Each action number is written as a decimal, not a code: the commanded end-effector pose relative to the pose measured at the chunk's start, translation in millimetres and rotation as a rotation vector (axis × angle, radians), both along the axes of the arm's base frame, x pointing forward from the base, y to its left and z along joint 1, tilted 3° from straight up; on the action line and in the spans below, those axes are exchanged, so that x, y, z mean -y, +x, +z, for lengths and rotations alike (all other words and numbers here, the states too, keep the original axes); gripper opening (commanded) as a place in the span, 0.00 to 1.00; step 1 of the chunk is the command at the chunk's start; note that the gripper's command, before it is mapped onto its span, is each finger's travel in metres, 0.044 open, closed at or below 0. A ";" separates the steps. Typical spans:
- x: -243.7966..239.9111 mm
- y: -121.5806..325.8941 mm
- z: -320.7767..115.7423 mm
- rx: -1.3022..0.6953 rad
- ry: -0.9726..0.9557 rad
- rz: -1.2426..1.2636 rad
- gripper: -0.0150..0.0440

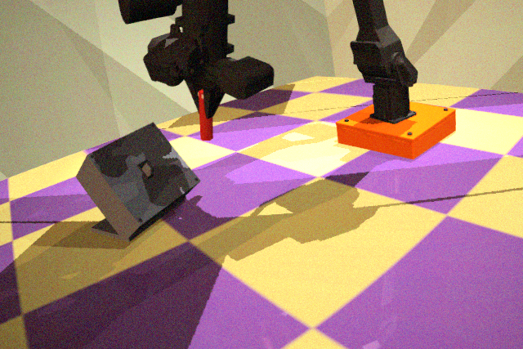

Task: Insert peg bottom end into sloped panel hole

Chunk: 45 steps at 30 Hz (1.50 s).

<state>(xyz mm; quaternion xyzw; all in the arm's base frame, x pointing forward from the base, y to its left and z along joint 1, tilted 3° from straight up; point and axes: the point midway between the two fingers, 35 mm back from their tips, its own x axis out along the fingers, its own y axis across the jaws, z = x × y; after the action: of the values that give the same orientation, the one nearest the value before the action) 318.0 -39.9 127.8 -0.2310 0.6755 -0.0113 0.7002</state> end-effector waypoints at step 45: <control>-34.7 16.8 6.2 -0.160 -0.270 0.597 0.25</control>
<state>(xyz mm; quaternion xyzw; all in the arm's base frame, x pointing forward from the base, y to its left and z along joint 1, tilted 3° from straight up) 333.3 -6.9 133.9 -0.4947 0.6268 0.1181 0.5903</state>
